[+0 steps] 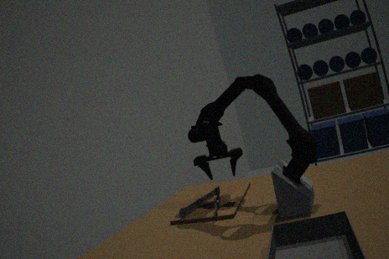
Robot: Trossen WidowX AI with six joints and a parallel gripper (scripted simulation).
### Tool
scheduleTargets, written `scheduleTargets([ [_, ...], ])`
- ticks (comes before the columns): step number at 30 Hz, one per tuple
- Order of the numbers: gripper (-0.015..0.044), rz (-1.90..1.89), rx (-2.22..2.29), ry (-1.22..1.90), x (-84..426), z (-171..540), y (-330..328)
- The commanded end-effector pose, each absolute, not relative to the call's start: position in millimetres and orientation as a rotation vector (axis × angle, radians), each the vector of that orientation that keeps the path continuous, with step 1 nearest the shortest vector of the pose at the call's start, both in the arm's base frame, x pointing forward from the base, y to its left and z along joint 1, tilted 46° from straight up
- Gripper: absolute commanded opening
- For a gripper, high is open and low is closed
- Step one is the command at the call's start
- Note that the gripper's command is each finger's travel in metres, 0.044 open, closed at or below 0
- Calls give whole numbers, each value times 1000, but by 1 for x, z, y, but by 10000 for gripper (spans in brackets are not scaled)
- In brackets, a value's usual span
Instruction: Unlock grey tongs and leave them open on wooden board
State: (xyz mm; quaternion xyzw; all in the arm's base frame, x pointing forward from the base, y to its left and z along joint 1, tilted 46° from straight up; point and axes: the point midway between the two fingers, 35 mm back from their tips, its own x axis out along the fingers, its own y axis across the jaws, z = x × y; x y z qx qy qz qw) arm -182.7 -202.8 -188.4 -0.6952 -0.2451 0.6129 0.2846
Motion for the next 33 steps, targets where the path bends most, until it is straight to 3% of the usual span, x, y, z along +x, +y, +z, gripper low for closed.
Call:
scheduleTargets([
  [1, 440, 1650, -1855, -660, -187, -128, -192],
  [5, 440, 1649, -1854, -663, -185, -86, -176],
  [33, 440, 1647, -1858, -653, -188, -51, -211],
])
